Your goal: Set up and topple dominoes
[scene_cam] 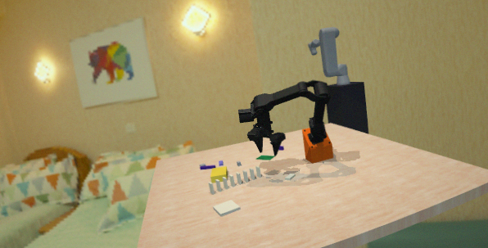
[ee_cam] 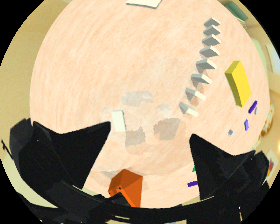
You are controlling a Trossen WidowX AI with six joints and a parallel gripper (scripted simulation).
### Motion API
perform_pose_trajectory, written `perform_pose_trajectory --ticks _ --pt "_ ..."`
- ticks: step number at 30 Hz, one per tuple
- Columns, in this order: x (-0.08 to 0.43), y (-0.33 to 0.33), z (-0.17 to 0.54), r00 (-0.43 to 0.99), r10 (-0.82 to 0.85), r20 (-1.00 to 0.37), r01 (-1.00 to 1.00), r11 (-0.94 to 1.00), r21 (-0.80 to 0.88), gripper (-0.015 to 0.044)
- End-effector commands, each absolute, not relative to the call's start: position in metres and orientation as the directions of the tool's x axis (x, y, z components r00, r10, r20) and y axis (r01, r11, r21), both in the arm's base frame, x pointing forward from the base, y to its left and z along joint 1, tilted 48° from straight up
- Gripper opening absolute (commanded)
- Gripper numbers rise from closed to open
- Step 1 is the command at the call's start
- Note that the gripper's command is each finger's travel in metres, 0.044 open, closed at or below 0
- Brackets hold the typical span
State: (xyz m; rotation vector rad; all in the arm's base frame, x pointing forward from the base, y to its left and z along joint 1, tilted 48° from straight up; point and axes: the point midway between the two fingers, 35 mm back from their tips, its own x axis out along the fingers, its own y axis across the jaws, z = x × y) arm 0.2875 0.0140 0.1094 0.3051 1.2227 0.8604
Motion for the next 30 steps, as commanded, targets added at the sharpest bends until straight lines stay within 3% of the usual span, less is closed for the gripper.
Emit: perform_pose_trajectory --ticks 1,5,30 --pt "0.253 0.056 0.113 0.079 0.726 -0.683 -0.538 0.608 0.584 0.044" --pt "0.23 0.078 0.111 0.076 0.734 -0.674 -0.612 0.569 0.55 0.044" --pt "0.236 0.133 0.066 0.077 0.737 -0.672 -0.613 0.566 0.551 0.044"
